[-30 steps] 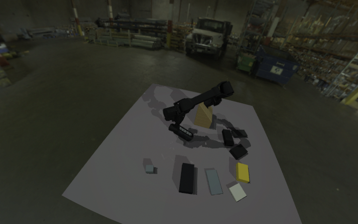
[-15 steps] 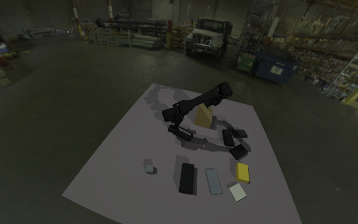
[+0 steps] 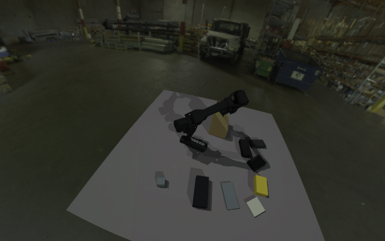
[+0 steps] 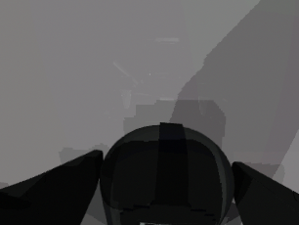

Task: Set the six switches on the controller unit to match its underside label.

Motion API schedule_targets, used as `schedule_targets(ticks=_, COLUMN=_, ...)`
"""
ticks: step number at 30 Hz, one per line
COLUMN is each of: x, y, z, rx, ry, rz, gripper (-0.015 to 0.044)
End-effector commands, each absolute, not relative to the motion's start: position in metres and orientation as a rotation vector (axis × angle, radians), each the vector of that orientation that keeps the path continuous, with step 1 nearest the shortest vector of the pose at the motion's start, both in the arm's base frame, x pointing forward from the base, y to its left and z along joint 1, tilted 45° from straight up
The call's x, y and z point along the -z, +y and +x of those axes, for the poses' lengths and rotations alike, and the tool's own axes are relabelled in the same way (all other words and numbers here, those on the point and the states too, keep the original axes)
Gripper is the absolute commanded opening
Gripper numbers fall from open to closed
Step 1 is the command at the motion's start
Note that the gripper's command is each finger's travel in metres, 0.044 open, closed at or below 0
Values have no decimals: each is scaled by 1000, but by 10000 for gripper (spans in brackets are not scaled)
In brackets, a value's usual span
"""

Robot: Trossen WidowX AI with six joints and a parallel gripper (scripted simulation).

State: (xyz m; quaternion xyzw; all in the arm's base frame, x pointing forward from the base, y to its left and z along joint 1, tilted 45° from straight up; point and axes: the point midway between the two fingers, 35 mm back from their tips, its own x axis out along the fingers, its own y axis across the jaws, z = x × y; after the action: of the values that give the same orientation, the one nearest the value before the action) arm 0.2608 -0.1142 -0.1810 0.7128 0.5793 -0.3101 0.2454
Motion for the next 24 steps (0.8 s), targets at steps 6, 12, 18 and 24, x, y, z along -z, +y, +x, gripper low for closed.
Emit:
schedule_targets(ticks=6, x=188, y=-107, z=263, rx=837, ry=1589, rz=1953, gripper=338)
schedule_targets(ticks=12, x=192, y=-105, z=263, rx=837, ry=1589, rz=1953, gripper=338)
schedule_targets(ticks=18, x=196, y=-102, z=264, rx=837, ry=1589, rz=1953, gripper=338)
schedule_targets(ticks=24, x=199, y=-100, z=264, rx=836, ry=1590, rz=1953, gripper=338)
